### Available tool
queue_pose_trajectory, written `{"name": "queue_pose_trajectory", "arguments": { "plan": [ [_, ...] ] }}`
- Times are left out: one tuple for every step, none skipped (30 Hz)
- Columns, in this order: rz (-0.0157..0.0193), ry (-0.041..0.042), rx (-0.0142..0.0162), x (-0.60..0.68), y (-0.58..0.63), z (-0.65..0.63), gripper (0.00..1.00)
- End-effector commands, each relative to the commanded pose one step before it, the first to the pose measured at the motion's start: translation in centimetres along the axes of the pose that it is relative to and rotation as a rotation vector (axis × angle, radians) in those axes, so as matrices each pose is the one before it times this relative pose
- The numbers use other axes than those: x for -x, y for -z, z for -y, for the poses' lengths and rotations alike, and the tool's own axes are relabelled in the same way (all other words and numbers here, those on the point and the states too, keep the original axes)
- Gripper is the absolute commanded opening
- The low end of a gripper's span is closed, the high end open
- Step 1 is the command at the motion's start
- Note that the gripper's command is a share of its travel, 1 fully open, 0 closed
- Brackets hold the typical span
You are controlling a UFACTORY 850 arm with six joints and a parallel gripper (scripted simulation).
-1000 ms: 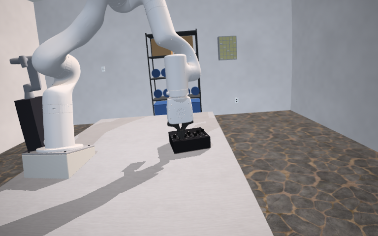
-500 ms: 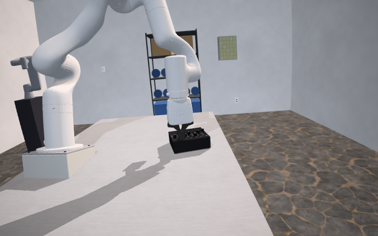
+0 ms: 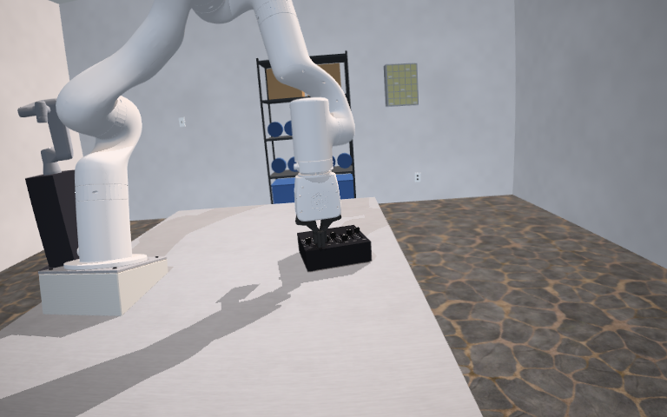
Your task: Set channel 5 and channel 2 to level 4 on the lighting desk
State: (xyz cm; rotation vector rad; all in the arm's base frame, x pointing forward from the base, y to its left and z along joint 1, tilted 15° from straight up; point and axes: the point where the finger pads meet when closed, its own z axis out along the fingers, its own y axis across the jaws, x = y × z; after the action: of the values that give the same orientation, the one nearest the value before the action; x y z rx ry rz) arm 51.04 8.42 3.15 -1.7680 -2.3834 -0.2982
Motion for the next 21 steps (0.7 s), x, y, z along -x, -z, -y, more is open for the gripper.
{"name": "queue_pose_trajectory", "arguments": {
  "plan": [
    [0.00043, 0.00021, 0.00177, -0.033, 0.069, -0.088, 0.00],
    [0.00000, 0.00000, 0.00000, -0.021, 0.000, 0.000, 0.00],
    [0.00000, 0.00000, 0.00000, -0.023, 0.000, 0.000, 0.00],
    [0.00000, 0.00000, 0.00000, -0.026, 0.000, 0.000, 0.00],
    [0.00000, 0.00000, 0.00000, -0.029, 0.000, 0.000, 0.00],
    [0.00000, 0.00000, 0.00000, -0.031, 0.000, 0.000, 0.00],
    [0.00000, 0.00000, 0.00000, -0.034, 0.000, 0.000, 0.00],
    [0.00000, 0.00000, 0.00000, -0.037, 0.000, 0.000, 0.00],
    [0.00000, 0.00000, 0.00000, -0.039, 0.000, 0.000, 0.00],
    [0.00000, 0.00000, 0.00000, -0.042, 0.000, 0.000, 0.00],
    [0.00000, 0.00000, 0.00000, -0.044, 0.000, 0.000, 0.00],
    [0.00000, 0.00000, 0.00000, -0.047, 0.000, 0.000, 0.00],
    [0.00000, 0.00000, 0.00000, -0.049, 0.000, 0.000, 0.00],
    [0.00000, 0.00000, 0.00000, 0.000, 0.000, 0.000, 0.00],
    [0.00000, 0.00000, 0.00000, 0.000, 0.000, 0.000, 0.00],
    [0.00000, 0.00000, 0.00000, -0.051, 0.000, 0.000, 0.00],
    [0.00000, 0.00000, 0.00000, -0.053, 0.000, 0.000, 0.00],
    [0.00000, 0.00000, 0.00000, -0.054, 0.000, 0.000, 0.00],
    [0.00000, 0.00000, 0.00000, -0.056, 0.000, 0.000, 0.00],
    [0.00000, 0.00000, 0.00000, -0.057, 0.000, 0.000, 0.00],
    [0.00000, 0.00000, 0.00000, -0.059, 0.000, 0.000, 0.00]
  ]
}}
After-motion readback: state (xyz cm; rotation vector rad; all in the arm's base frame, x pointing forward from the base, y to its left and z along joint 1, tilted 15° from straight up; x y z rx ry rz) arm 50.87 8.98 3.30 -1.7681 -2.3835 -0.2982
